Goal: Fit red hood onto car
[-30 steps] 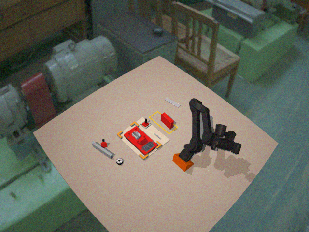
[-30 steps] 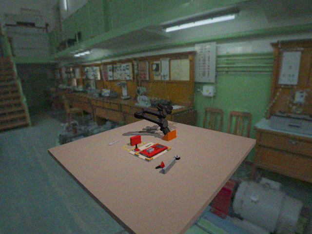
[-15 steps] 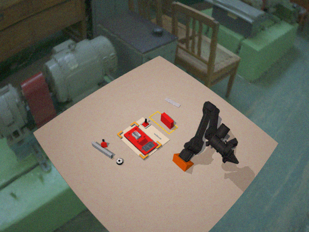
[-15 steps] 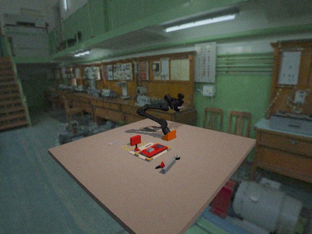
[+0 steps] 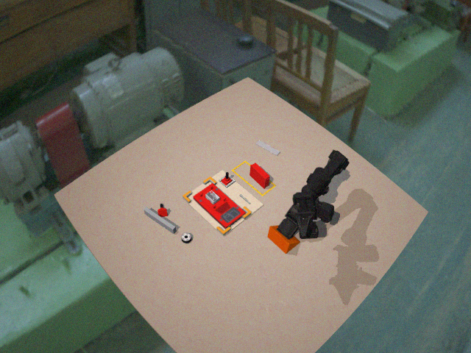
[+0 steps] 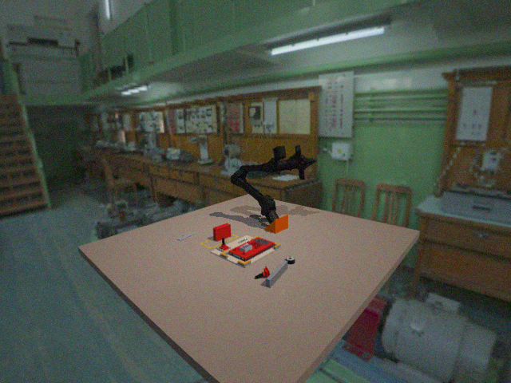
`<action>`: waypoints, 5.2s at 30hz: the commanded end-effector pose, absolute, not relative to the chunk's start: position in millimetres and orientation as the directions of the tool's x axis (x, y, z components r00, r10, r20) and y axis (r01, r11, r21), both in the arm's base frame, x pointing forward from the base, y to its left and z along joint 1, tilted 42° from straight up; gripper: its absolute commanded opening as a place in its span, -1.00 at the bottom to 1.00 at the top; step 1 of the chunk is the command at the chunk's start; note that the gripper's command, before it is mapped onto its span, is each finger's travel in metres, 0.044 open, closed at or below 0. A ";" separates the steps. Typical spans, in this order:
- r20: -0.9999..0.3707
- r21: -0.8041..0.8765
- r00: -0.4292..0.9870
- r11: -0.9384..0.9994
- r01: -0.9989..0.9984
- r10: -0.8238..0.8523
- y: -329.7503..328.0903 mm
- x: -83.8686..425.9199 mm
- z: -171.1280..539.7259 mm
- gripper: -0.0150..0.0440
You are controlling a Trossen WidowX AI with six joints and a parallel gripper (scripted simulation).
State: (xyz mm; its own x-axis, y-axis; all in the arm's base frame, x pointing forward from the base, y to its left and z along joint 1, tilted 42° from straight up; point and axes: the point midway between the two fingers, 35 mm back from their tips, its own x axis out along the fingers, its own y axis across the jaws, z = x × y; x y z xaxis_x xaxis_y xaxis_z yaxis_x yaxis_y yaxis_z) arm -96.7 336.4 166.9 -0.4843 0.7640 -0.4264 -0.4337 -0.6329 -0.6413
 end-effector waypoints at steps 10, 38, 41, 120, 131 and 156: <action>-0.716 -0.630 0.011 -0.640 -0.440 0.698 344.1 66.3 118.8 -0.49; -0.832 0.513 0.066 -0.808 -0.289 -0.551 16.8 293.9 108.2 -0.49; -0.763 0.642 -0.050 -0.746 -0.177 -0.644 -27.8 291.1 120.6 -0.49; -0.746 0.665 -0.076 -0.732 -0.147 -0.662 -104.8 281.7 124.3 -0.49; -0.745 0.666 -0.076 -0.731 -0.147 -0.663 -112.8 279.4 131.9 -0.49; -0.746 0.664 -0.059 -0.733 -0.147 -0.664 -60.4 287.2 183.2 -0.49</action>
State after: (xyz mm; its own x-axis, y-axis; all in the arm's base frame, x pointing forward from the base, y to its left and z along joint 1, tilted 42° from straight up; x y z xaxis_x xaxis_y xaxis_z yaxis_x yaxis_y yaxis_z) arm 286.7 -60.7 183.0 -0.0631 -0.6646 -0.7446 -0.1484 -0.7315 0.6655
